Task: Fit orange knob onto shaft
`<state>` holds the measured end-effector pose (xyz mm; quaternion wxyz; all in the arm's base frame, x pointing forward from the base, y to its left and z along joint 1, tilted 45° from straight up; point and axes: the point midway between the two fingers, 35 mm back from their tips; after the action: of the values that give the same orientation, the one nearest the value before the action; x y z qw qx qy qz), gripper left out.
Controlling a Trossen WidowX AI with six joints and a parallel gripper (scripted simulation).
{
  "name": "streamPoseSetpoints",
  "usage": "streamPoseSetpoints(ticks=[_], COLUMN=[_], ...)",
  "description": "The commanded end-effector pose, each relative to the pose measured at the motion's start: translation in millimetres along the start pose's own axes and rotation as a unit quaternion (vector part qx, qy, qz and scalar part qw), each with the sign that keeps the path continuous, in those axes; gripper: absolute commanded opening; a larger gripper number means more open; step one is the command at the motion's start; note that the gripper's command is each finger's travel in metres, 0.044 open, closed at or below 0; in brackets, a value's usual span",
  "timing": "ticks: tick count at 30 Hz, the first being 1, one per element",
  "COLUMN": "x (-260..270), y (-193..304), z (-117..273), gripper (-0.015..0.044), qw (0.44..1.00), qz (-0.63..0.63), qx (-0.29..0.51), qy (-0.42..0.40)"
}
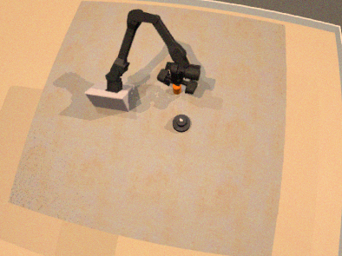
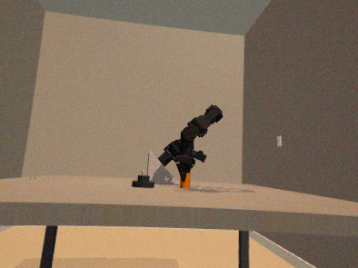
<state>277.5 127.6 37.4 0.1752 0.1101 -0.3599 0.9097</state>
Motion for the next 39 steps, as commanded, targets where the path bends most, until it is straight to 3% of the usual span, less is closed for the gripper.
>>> streamPoseSetpoints(ticks=[1, 9, 19, 24, 30, 39], x=[2, 3, 3, 3, 0, -5], y=[0, 0, 0, 0, 0, -1], z=[-7, -17, -17, -17, -7, 19], gripper=[0.044, 0.044, 0.0177, 0.0144, 0.0, 0.0], qw=[1.0, 1.0, 1.0, 1.0, 1.0, 1.0], qz=[-0.001, -0.001, -0.001, -0.001, -0.001, -0.002], qx=[-0.001, -0.002, -0.002, -0.002, 0.0, 0.003], qy=[-0.003, -0.004, -0.004, -0.004, -0.002, 0.0])
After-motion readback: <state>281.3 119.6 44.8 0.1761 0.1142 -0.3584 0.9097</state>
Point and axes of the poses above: the point midway between the two fingers, 35 mm back from their tips, its own z axis back along the fingers, its own x axis across the jaws, y = z × x, and after that the axes turned 14 degrees about -z, right-handed
